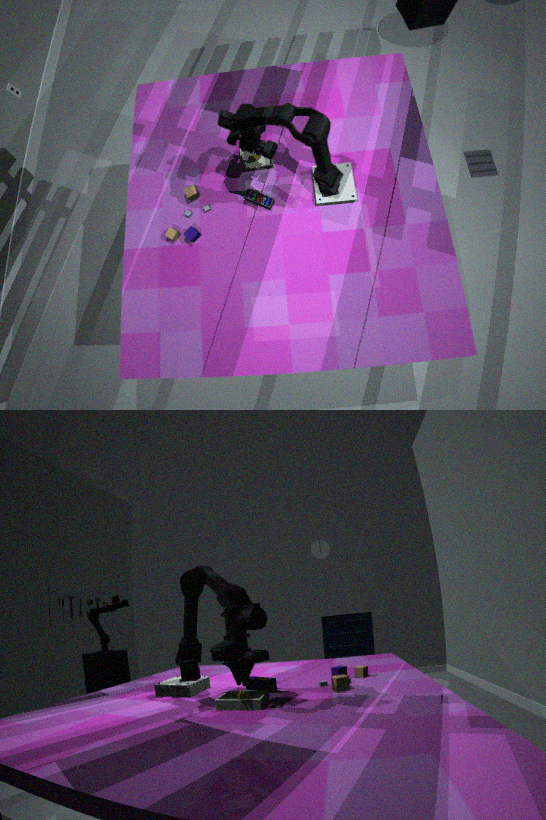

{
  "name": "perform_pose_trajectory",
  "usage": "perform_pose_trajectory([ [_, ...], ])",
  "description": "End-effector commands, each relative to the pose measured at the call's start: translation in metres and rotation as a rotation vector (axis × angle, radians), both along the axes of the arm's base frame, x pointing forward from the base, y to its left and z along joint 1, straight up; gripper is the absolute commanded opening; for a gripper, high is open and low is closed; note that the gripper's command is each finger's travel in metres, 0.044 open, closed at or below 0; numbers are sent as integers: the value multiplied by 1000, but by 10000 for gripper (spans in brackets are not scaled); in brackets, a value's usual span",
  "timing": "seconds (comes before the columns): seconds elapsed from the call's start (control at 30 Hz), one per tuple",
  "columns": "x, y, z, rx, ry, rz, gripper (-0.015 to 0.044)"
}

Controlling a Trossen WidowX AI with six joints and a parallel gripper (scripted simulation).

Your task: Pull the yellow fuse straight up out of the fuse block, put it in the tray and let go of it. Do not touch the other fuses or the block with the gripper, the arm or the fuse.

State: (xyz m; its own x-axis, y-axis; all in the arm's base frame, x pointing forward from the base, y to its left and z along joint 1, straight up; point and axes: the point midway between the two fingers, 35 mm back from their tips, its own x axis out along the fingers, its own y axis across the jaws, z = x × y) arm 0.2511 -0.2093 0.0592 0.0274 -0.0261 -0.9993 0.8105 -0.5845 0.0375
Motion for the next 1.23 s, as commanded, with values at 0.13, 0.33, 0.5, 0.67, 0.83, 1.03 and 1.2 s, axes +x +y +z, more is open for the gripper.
perform_pose_trajectory([
  [0.13,0,0,1,-1,-1,0,289],
  [0.33,-1,1,37,-2,3,3,330],
  [0.5,-1,1,37,-2,3,3,330],
  [0.67,-1,1,37,-2,3,3,330],
  [0.83,-1,1,36,0,0,1,330],
  [1.03,-1,1,36,0,0,1,330],
  [1.2,-1,1,36,0,0,1,330],
])
